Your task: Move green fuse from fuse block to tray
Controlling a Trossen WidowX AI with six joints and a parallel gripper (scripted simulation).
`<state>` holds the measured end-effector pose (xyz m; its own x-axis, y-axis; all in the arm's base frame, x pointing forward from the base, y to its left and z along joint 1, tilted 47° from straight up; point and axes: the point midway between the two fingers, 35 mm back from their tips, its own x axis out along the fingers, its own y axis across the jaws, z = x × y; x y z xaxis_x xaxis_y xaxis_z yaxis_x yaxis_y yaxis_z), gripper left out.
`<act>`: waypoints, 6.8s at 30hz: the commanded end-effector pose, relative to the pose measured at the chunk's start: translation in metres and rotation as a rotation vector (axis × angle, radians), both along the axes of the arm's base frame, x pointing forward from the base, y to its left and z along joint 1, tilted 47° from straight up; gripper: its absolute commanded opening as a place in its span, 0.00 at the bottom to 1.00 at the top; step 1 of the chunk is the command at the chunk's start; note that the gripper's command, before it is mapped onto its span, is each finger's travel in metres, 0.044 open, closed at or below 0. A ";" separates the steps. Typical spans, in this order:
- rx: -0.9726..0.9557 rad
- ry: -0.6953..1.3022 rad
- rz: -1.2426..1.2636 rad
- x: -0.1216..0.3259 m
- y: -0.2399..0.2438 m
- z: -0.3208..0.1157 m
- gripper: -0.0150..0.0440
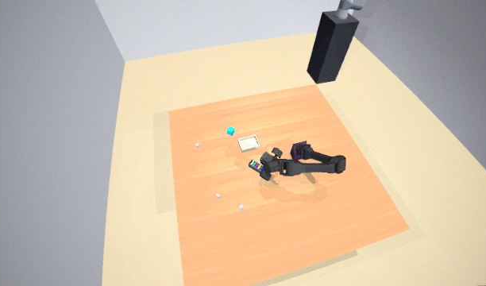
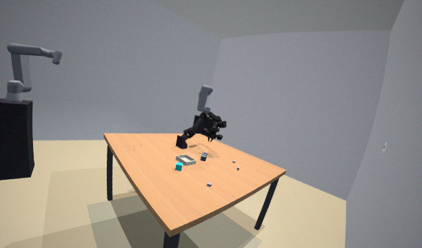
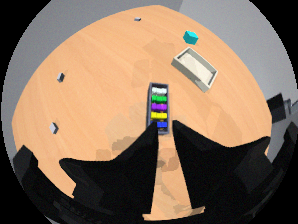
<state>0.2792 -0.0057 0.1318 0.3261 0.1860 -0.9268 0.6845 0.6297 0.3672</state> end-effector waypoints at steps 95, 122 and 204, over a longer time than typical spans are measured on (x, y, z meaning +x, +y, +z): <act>0.235 -0.502 1.427 0.044 0.013 -0.127 0.36; 0.231 -0.500 1.431 0.044 0.013 -0.128 0.25; 0.234 -0.500 1.427 0.044 -0.021 -0.096 0.25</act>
<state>0.3218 -0.0216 0.0327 0.0099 0.7314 -0.6819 -0.6409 0.5281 0.5571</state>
